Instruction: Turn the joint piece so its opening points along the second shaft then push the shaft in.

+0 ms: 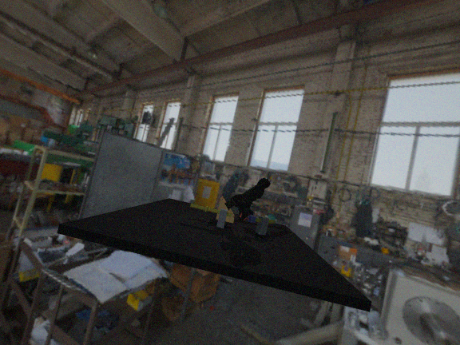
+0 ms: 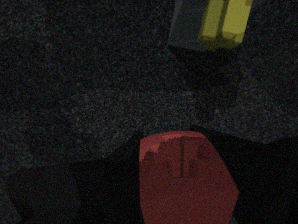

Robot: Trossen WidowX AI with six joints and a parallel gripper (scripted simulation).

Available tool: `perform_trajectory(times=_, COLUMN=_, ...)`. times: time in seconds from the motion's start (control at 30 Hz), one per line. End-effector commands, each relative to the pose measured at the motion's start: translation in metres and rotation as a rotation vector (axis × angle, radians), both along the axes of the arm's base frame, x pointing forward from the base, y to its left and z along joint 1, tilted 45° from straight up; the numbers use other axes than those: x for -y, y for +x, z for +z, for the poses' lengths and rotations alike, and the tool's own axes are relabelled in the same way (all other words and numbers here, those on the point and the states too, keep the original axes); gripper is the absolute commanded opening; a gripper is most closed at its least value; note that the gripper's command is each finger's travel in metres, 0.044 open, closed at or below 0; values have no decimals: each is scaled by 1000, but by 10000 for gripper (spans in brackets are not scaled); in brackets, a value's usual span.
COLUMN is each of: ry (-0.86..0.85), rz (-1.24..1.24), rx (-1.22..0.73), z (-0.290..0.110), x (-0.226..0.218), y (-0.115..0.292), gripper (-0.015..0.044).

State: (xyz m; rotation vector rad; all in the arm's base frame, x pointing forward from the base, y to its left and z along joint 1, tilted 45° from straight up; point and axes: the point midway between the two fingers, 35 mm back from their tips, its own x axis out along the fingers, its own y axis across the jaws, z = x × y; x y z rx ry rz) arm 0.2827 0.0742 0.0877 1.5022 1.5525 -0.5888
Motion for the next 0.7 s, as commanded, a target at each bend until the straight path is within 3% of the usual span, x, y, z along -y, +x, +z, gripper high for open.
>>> perform_trajectory(times=0.0, ry=0, rz=0, rx=0, z=0, x=0, y=0, gripper=147)
perform_trajectory(times=0.2, ry=0, rz=0, rx=0, z=0, x=0, y=0, gripper=0)
perform_trajectory(times=0.67, ry=117, rz=-42, rx=-81, z=-6, x=-2, y=-4, gripper=0)
